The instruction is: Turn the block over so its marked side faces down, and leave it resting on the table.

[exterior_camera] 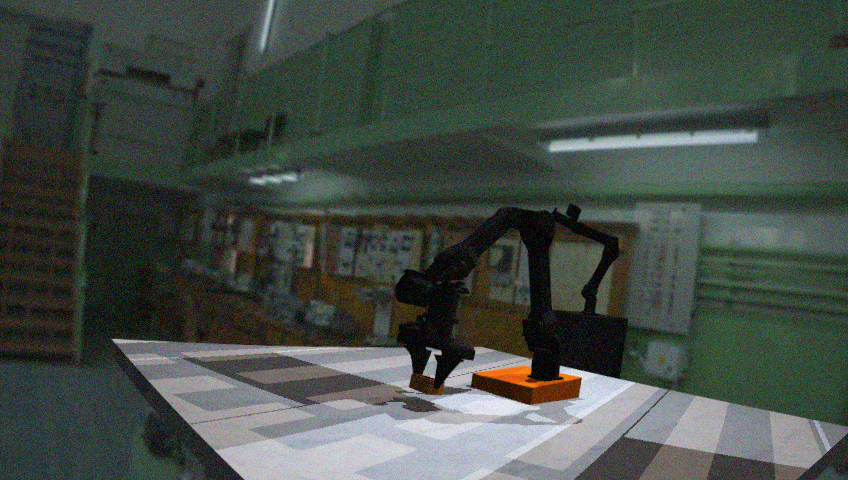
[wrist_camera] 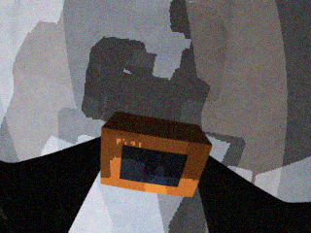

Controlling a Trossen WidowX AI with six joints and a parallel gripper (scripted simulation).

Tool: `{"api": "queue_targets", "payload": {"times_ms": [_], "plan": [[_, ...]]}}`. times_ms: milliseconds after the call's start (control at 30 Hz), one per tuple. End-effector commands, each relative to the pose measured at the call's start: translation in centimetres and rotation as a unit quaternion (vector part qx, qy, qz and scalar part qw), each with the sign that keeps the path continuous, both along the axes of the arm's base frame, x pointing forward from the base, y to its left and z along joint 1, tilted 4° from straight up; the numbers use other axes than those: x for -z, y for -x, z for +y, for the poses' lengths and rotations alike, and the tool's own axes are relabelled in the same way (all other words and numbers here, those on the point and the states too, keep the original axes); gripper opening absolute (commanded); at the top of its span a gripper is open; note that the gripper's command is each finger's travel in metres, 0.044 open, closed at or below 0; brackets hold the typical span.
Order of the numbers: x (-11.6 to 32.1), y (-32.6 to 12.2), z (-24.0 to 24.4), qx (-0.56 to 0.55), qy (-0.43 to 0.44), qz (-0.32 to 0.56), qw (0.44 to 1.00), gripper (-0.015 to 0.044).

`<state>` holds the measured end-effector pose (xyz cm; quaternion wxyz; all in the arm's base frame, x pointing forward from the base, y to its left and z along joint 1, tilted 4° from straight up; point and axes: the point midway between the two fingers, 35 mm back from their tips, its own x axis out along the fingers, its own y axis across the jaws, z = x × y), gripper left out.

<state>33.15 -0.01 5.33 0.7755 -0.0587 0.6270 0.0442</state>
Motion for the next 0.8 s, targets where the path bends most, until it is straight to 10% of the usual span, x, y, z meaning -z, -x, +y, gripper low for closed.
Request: {"api": "queue_targets", "payload": {"times_ms": [0,767], "plan": [[0.01,0.07,0.01,-0.002,-0.007,-0.033,0.999,0.0000],[0.10,0.80,-0.06,-0.012,-0.029,-0.210,0.977,0.0000]]}}
